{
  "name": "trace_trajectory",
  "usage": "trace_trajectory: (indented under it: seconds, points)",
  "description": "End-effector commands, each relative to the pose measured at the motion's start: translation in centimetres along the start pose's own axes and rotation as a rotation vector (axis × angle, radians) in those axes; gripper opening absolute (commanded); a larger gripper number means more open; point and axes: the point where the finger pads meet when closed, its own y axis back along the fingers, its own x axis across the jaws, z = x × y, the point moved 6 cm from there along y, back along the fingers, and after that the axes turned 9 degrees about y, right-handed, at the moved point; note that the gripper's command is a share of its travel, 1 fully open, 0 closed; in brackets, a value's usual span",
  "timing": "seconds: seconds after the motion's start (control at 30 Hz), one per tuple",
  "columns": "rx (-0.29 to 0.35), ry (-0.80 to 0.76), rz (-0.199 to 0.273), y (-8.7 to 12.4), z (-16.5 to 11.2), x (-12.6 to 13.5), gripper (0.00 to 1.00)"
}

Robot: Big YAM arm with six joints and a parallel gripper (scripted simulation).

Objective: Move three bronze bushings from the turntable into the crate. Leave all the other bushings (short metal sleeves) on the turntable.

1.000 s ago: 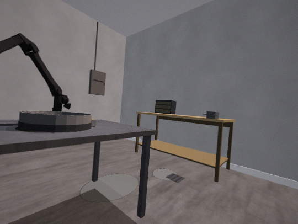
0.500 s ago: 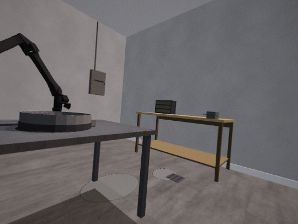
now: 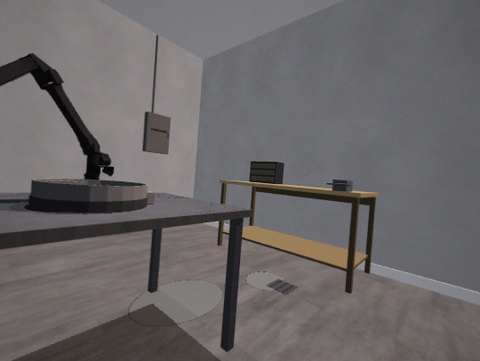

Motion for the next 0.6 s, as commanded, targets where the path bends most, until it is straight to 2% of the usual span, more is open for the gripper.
trace_trajectory:
  seconds: [0.0,0.57]
  points:
    - [0.009,-0.001,-0.007,-0.97,-0.67,0.08,0.0]
    - [0.005,0.001,-0.004,-0.88,-0.57,0.2,0.0]
